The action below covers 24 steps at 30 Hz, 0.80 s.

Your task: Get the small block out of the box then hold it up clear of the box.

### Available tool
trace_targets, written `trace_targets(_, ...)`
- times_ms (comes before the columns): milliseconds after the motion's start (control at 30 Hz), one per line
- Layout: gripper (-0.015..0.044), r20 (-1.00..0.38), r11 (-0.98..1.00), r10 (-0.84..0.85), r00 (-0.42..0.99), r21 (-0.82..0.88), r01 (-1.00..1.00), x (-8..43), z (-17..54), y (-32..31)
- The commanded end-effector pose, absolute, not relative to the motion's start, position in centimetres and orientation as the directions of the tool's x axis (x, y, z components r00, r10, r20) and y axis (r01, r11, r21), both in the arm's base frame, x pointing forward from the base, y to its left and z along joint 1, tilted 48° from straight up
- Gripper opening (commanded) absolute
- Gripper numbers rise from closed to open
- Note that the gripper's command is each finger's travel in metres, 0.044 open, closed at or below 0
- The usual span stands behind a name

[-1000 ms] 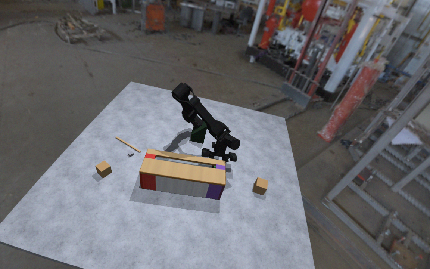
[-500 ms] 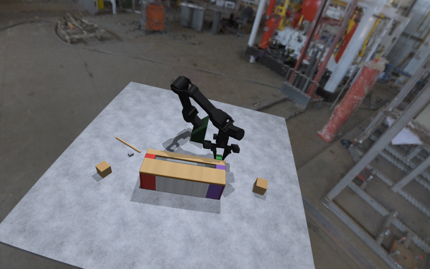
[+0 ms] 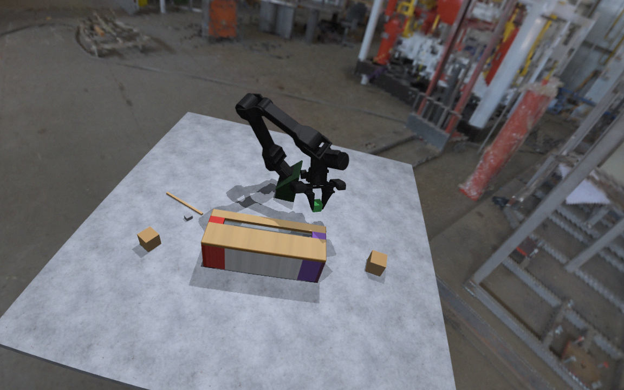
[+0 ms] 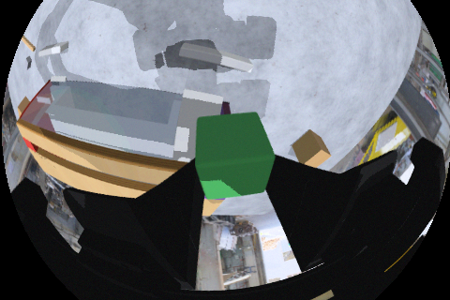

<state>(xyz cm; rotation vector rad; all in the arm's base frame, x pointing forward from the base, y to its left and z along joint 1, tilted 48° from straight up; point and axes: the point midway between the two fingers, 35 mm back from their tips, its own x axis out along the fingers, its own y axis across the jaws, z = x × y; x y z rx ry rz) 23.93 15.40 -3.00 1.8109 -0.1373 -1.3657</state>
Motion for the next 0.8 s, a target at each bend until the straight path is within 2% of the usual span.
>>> trace_targets(0, 0.0, -0.765, -0.62, -0.5, 0.406, 0.643, 0.449, 23.42, -1.36, 16.52)
trace_targets(767, 0.0, -0.769, -0.615, -0.494, 0.407, 0.639, 0.462, 23.29, -1.08, 16.67)
